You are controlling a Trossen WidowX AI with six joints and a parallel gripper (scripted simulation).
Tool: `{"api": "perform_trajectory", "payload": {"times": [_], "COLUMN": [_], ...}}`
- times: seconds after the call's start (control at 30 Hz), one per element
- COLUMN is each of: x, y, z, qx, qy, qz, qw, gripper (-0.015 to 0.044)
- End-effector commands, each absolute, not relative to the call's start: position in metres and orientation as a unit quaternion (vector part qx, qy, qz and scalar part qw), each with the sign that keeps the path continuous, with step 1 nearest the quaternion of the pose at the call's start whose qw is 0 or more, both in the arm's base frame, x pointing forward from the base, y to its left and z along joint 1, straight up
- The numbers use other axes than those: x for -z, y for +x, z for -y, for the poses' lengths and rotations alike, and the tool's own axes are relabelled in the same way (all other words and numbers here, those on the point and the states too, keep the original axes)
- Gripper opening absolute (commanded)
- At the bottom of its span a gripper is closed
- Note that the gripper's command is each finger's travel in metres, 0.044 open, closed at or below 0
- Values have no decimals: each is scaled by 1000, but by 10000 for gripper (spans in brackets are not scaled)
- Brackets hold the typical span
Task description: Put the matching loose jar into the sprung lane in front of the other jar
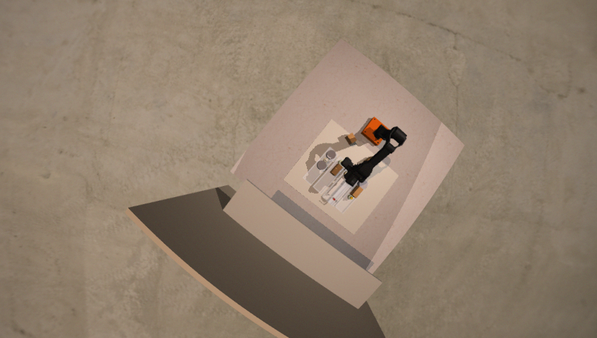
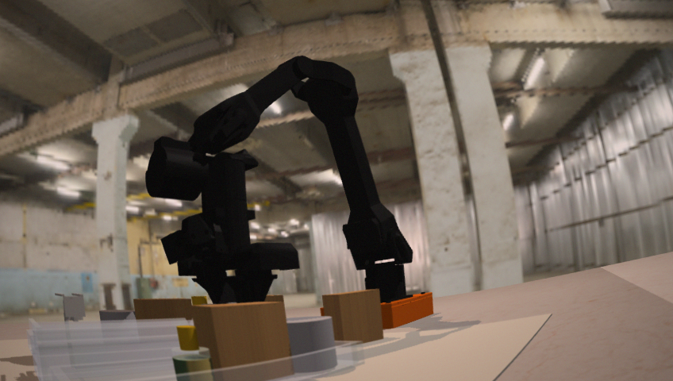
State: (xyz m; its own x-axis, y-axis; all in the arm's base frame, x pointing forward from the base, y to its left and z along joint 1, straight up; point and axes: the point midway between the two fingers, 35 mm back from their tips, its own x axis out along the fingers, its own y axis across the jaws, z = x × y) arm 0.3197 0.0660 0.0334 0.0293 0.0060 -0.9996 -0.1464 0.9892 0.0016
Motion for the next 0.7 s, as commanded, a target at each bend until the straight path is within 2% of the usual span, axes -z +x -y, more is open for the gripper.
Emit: {"api": "perform_trajectory", "payload": {"times": [0.0,0.1,0.47,0.67], "x": [-33,-33,-33,-42], "y": [319,319,320,320], "z": [-66,-66,-66,-66], "qx": [-54,-54,-54,-54], "qy": [-51,-51,-51,-51], "qz": [-694,-694,-694,-694], "qw": [716,716,716,716], "gripper": [0,0,280,280]}}
